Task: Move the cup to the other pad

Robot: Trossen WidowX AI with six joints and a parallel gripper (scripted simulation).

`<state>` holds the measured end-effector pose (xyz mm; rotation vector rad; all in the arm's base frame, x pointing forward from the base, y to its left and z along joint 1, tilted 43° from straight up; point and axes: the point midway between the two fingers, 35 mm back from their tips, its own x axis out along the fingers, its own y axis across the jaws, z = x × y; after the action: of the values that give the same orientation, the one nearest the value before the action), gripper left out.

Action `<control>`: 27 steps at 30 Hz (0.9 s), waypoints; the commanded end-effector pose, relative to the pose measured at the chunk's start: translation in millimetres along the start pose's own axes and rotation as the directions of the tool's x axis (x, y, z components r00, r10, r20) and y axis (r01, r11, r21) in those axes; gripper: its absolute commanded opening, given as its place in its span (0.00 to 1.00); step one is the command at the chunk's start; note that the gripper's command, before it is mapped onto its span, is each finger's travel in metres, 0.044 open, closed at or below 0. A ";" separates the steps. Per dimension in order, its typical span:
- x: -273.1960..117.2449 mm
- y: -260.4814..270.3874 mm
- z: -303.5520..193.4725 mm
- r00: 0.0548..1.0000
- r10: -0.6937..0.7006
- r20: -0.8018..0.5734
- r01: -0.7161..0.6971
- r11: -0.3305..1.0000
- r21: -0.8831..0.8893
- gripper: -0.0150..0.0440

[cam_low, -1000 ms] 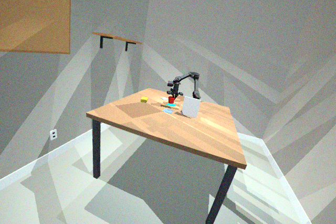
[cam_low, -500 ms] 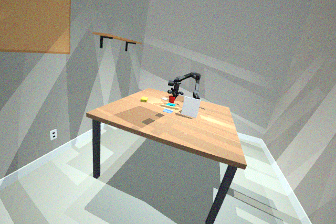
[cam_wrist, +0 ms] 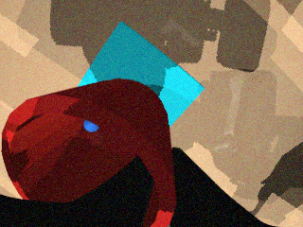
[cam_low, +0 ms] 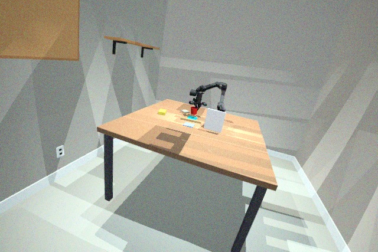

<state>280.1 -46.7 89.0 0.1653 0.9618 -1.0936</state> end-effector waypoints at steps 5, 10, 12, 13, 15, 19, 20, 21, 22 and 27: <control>6.8 -0.9 4.0 1.000 0.003 0.005 -0.003 1.000 0.001 0.25; 13.8 -0.6 4.1 1.000 0.003 0.005 -0.003 1.000 0.001 0.25; 16.6 -0.6 4.2 1.000 0.003 0.005 -0.003 1.000 0.002 0.25; 18.0 -0.5 4.2 1.000 0.003 0.005 -0.003 1.000 0.002 0.25; 20.7 -0.5 4.3 1.000 0.003 0.005 -0.003 1.000 0.002 0.25; 26.2 -0.6 4.4 1.000 0.003 0.005 -0.003 1.000 0.002 0.25; 27.6 -0.6 4.4 1.000 0.003 0.005 -0.003 1.000 0.002 0.25; 29.0 -0.7 4.4 1.000 0.003 0.005 -0.003 1.000 0.002 0.25; 30.4 -0.7 4.5 1.000 0.003 0.005 -0.003 1.000 0.002 0.25; 37.2 -1.1 4.5 1.000 0.003 0.006 -0.003 1.000 0.002 0.25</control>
<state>287.9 -70.1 71.9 0.1770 0.9441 -1.0880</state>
